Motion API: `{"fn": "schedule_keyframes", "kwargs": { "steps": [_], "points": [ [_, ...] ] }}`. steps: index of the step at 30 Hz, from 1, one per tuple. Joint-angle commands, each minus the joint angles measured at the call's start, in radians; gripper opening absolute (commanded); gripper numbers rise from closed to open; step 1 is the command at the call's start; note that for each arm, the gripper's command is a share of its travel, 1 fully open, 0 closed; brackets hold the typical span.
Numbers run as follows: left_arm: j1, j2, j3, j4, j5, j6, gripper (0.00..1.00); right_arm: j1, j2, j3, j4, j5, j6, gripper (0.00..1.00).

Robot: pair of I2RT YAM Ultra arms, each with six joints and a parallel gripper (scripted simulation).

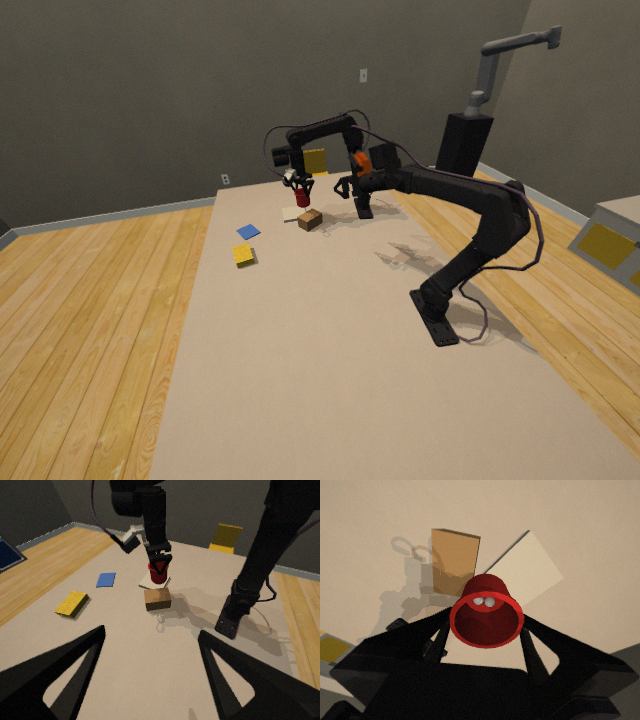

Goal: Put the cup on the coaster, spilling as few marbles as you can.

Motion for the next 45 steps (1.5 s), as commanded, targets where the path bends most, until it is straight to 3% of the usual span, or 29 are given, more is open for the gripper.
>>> {"fn": "schedule_keyframes", "kwargs": {
  "steps": [1, 9, 14, 25, 29, 34, 45],
  "points": [
    [0.019, 0.088, 0.113, 0.046, 0.009, 0.0, 1.0, -0.041, 0.038, 0.085, -0.009, -0.014, -0.118, 0.0],
    [0.043, 0.326, 0.312, 0.076, 0.013, 0.005, 1.0, -0.17, 0.134, 0.195, 0.031, -0.033, -0.206, 0.0],
    [0.048, 0.385, 0.367, 0.074, 0.012, 0.006, 1.0, -0.177, 0.131, 0.188, 0.001, -0.029, -0.199, 0.0],
    [0.048, 0.38, 0.372, 0.072, 0.011, 0.006, 1.0, -0.177, 0.132, 0.189, 0.004, -0.029, -0.199, 0.0],
    [0.048, 0.38, 0.372, 0.072, 0.011, 0.006, 1.0, -0.16, 0.164, 0.264, -0.037, -0.038, -0.181, 0.0],
    [0.048, 0.38, 0.372, 0.072, 0.011, 0.006, 1.0, -0.167, 0.167, 0.264, -0.036, -0.037, -0.185, 0.0],
    [0.042, 0.383, 0.365, 0.059, 0.007, 0.002, 1.0, -0.177, 0.134, 0.13, 0.083, -0.037, -0.198, 0.0]
  ]
}}
